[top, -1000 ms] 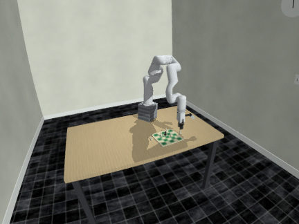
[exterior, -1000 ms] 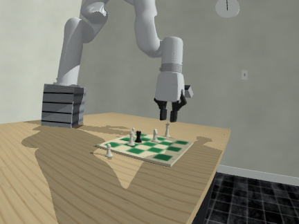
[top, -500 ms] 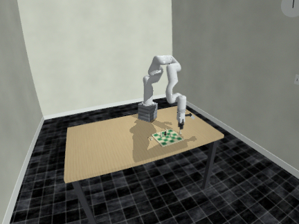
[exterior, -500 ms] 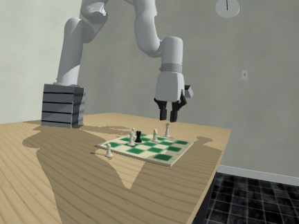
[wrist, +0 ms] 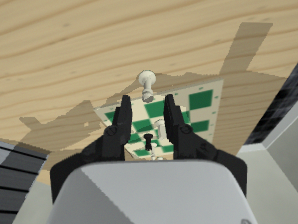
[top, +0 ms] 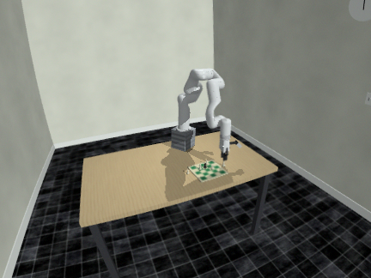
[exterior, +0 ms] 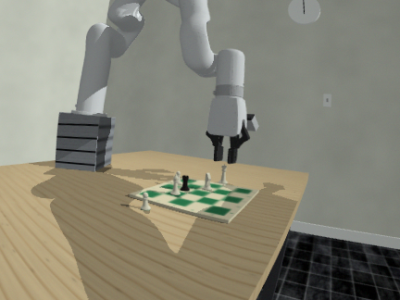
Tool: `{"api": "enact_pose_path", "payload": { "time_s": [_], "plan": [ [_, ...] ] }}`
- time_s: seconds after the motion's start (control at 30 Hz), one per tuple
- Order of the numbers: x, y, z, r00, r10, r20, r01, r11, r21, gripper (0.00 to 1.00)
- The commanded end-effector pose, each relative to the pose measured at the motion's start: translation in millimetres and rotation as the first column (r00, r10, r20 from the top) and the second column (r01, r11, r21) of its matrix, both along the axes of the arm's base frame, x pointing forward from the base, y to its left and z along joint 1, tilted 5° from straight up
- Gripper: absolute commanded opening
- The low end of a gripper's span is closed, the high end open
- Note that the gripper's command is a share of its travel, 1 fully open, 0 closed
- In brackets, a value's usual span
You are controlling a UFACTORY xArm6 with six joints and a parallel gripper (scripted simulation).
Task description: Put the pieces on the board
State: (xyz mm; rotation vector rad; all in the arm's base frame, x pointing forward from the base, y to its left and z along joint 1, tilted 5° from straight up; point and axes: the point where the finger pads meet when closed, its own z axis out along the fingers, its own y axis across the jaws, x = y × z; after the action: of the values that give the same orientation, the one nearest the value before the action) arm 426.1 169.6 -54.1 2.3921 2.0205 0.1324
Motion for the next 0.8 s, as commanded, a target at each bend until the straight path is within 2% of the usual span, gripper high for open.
{"api": "enact_pose_path", "payload": {
  "time_s": [0.0,0.2,0.77],
  "plan": [
    [1,1,1,1.0,0.0,0.003,0.0,1.0,0.001,0.42],
    [2,1,-3,1.0,0.0,0.003,0.0,1.0,0.001,0.42],
    [4,2,-34,1.0,0.0,0.003,0.0,1.0,0.001,0.42]
  ]
}}
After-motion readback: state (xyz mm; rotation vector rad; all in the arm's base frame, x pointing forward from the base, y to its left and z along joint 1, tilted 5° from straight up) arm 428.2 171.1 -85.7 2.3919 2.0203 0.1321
